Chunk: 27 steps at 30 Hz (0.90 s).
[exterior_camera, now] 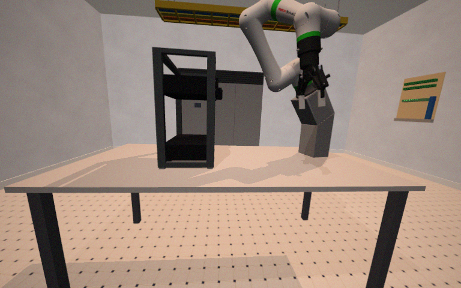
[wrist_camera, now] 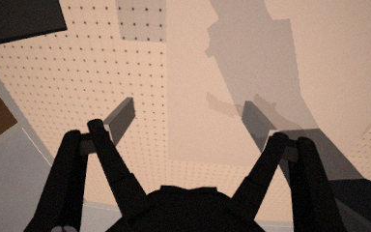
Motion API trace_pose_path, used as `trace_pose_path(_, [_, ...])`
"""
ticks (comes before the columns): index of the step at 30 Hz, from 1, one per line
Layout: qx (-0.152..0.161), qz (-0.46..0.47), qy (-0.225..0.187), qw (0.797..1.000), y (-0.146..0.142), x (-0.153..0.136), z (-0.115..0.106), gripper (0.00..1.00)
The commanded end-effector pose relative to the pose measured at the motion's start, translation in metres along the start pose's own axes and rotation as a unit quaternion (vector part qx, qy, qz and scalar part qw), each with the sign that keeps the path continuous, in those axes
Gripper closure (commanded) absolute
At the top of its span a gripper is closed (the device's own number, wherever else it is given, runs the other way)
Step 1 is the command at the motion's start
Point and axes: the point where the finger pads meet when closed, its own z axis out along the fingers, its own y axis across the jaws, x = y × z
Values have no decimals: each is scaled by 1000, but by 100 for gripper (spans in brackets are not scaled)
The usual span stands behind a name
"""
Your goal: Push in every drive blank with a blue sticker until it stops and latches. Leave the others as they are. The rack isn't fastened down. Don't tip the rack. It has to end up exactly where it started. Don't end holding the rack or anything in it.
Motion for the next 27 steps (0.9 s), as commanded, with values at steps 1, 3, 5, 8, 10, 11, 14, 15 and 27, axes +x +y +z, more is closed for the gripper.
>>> trace_pose_path(1, [12,14,-21,1000,-4,-10,16,0])
trace_pose_path(3, [19,22,-33,999,-7,-16,25,0])
trace_pose_path(5, [26,32,-45,998,-9,-21,34,0])
trace_pose_path(8, [39,50,-64,996,-13,-29,48,0])
trace_pose_path(10, [48,63,-77,994,-16,-35,58,0])
trace_pose_path(11, [48,63,-77,994,-16,-35,58,0])
trace_pose_path(14, [58,77,-90,991,-19,-39,68,0])
trace_pose_path(15, [64,85,-96,990,-21,-41,72,0])
trace_pose_path(27, [143,207,-161,954,-39,-47,127,0])
